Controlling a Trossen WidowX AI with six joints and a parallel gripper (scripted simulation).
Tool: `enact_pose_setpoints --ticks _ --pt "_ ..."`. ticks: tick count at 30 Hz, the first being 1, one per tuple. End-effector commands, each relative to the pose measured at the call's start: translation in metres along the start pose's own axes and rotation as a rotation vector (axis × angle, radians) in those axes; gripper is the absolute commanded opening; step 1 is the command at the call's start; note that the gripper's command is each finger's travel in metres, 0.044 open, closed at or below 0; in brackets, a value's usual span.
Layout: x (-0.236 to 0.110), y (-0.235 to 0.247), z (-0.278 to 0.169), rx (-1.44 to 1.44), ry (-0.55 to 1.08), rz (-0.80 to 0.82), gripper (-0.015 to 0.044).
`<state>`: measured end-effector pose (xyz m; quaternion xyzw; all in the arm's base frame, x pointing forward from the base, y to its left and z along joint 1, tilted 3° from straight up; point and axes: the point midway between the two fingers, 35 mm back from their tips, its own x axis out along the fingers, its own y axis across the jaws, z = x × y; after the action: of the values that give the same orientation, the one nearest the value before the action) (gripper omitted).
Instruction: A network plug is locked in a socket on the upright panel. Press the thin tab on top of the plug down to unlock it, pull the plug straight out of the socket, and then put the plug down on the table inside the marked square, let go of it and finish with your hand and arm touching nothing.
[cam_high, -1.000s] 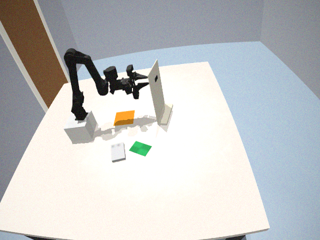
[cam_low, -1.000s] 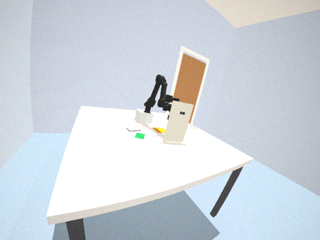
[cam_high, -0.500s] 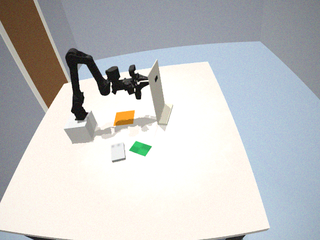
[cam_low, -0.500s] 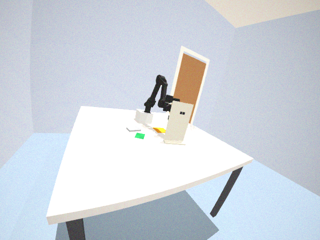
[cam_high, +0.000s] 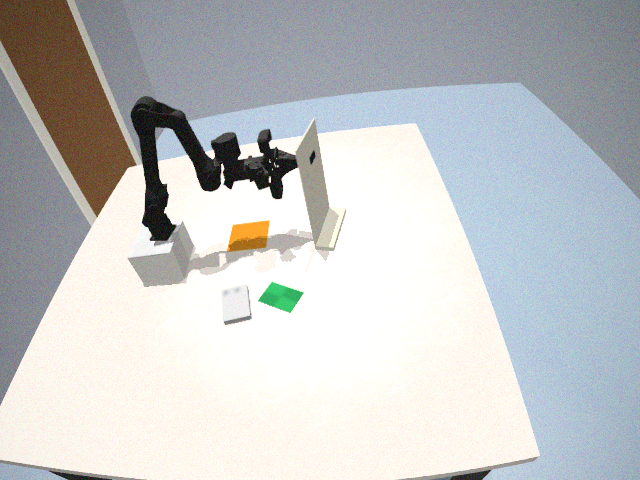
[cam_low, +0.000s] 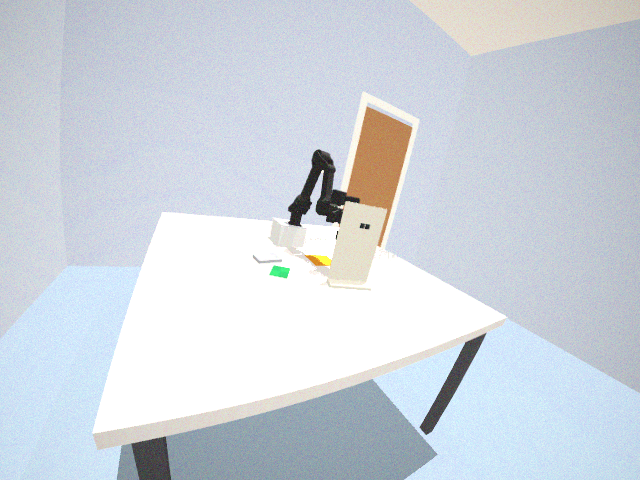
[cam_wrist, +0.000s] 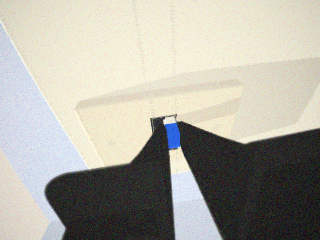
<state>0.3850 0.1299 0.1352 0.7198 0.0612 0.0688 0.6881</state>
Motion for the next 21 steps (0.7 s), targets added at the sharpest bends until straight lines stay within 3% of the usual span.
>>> enact_pose_setpoints --ticks 1,21 --pt "-0.002 0.000 -0.001 0.005 0.003 0.000 0.0000" --pt "-0.014 0.000 -0.004 0.005 0.003 -0.001 0.0000"
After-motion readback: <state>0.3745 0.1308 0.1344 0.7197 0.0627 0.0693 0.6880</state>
